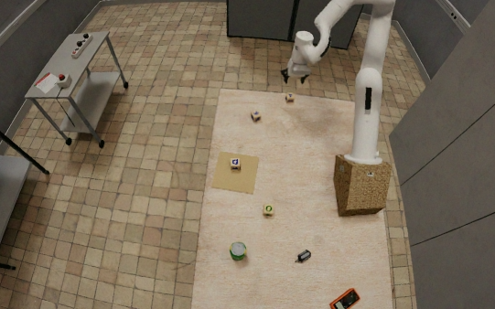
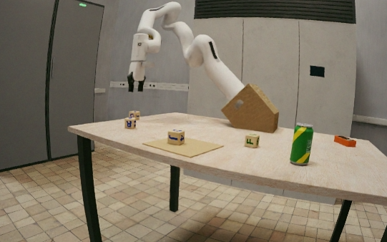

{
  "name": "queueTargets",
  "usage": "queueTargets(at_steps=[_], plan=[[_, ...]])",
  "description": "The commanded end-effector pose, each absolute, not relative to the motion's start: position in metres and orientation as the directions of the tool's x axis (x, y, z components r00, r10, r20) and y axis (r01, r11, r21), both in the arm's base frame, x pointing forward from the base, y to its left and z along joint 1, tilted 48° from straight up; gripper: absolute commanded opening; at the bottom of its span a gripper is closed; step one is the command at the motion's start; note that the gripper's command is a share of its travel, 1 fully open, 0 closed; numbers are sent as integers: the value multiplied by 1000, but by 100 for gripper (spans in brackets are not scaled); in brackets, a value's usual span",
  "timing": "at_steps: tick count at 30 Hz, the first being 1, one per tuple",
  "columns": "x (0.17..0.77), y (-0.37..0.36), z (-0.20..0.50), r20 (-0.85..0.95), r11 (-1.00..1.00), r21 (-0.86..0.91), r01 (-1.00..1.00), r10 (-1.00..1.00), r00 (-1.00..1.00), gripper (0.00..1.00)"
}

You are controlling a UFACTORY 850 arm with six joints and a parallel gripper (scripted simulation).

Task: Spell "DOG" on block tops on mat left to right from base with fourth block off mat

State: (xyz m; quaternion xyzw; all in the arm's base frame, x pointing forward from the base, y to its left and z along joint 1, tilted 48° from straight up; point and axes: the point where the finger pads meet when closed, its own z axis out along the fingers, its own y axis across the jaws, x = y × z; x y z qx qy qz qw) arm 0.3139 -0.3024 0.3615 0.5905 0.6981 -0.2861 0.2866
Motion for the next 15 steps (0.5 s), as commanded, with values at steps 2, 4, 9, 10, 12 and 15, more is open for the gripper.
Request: queueTargets(at_steps=[2, 4, 9, 10, 12, 15], plan=[[315, -302, 361, -735, 149, -73, 986, 660, -154, 100], [315, -302, 361, -735, 149, -73, 986, 660, -154, 100], [315, -302, 361, -735, 149, -73, 986, 660, -154, 100], [315, -302, 361, -735, 149, -73, 986, 660, -154, 100], [315, -302, 361, -735, 148, -71, 986, 660, -152, 100], [315, -302, 361, -736, 145, -67, 987, 661, -147, 100]])
